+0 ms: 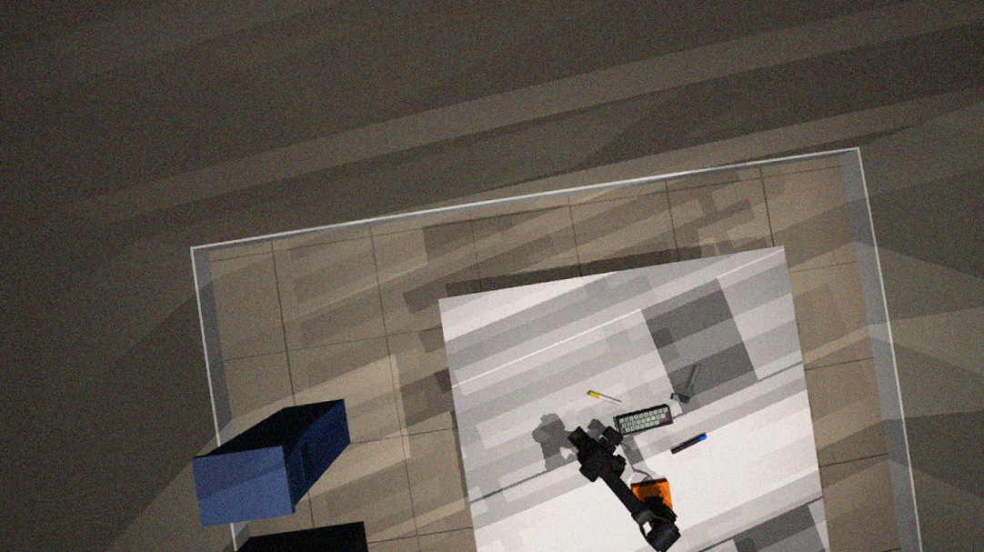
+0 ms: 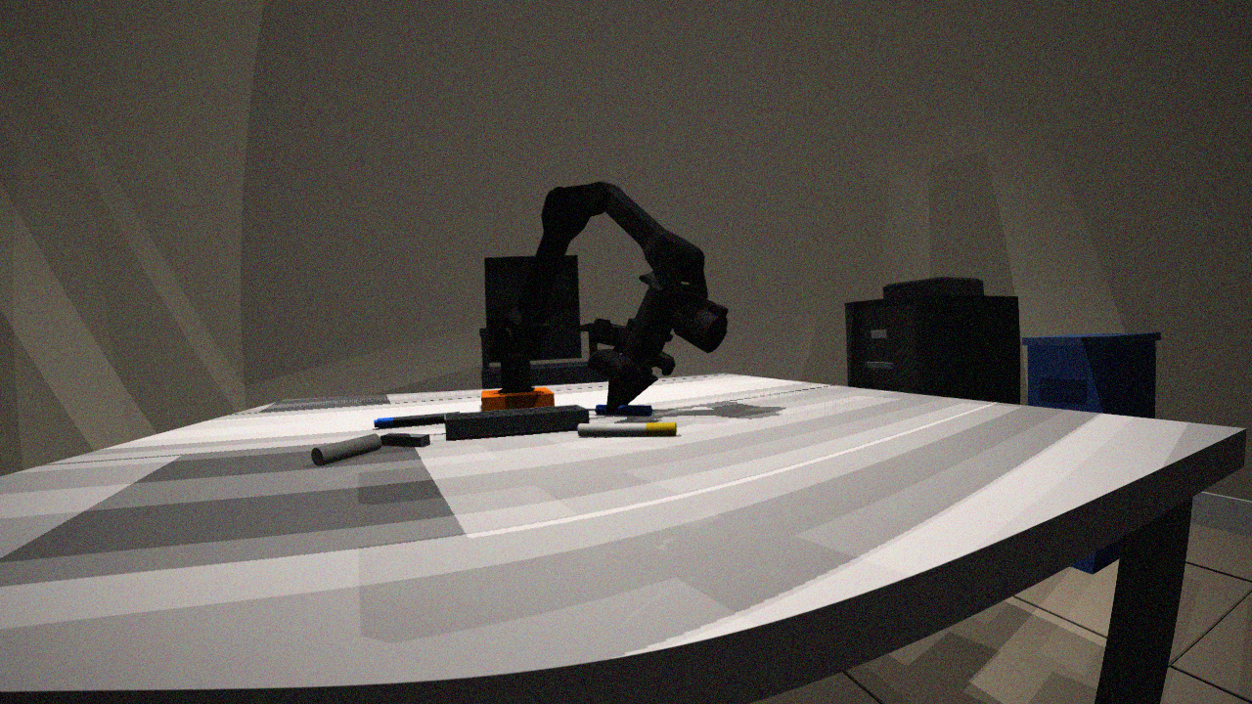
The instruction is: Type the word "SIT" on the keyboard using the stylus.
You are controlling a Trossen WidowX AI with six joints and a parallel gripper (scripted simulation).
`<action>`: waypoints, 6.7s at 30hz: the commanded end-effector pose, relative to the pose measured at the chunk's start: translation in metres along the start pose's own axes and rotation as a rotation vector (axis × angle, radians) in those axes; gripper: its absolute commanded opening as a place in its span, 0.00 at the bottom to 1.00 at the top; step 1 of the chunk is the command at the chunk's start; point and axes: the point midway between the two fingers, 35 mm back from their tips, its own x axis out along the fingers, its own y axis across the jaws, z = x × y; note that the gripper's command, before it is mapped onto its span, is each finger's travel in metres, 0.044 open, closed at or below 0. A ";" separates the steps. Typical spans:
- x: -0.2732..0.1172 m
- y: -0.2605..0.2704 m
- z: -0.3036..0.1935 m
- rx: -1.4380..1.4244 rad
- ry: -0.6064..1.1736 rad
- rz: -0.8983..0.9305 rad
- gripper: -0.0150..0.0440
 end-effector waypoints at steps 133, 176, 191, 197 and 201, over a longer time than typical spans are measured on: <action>-0.054 0.139 0.109 -3.323 -1.062 -0.770 0.25; -0.019 0.143 0.093 -3.419 -1.094 -0.939 0.39; -0.012 0.143 0.089 -3.419 -1.094 -0.939 0.39; -0.010 0.143 0.088 -3.419 -1.094 -0.939 0.39; -0.008 0.143 0.087 -3.419 -1.094 -0.939 0.39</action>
